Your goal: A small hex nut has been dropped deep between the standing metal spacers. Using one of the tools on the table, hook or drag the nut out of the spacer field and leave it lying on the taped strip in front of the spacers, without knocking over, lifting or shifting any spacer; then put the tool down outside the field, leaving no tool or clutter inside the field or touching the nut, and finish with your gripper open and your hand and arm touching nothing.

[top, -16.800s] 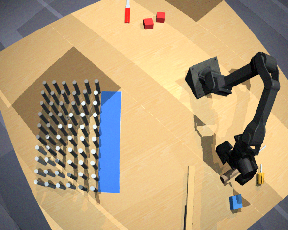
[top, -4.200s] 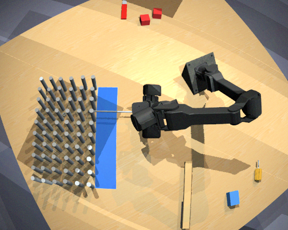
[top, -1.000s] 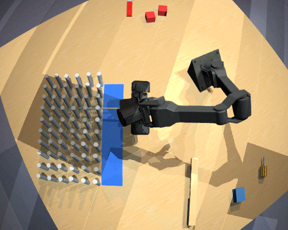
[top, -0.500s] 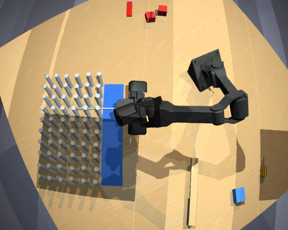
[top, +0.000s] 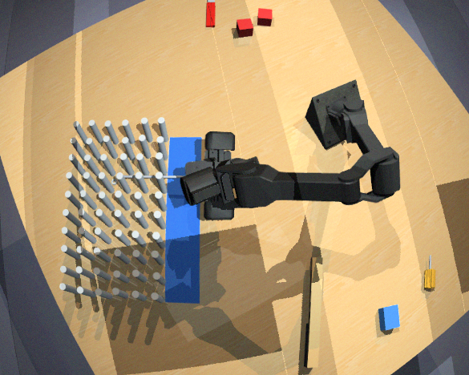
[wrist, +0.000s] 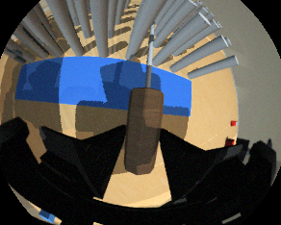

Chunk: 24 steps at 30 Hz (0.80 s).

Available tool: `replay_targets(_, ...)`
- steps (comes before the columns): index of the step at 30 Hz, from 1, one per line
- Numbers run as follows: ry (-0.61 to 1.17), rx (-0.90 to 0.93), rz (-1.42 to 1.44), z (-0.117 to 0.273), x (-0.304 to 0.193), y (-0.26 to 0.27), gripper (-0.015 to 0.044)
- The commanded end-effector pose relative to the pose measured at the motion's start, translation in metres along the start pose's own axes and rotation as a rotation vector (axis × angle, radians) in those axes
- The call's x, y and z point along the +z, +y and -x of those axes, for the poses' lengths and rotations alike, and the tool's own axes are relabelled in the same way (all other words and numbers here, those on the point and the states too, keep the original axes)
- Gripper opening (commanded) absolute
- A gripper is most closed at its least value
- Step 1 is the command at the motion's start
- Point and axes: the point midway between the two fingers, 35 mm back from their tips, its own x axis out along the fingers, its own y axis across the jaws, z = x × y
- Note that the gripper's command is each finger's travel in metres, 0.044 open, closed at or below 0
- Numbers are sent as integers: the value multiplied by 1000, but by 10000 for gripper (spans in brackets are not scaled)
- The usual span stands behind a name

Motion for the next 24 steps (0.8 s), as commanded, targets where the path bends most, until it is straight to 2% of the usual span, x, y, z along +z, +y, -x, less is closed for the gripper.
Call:
replay_targets(1,-9,6,6,2,6,1,0)
replay_targets(24,-11,6,6,-2,19,1,0)
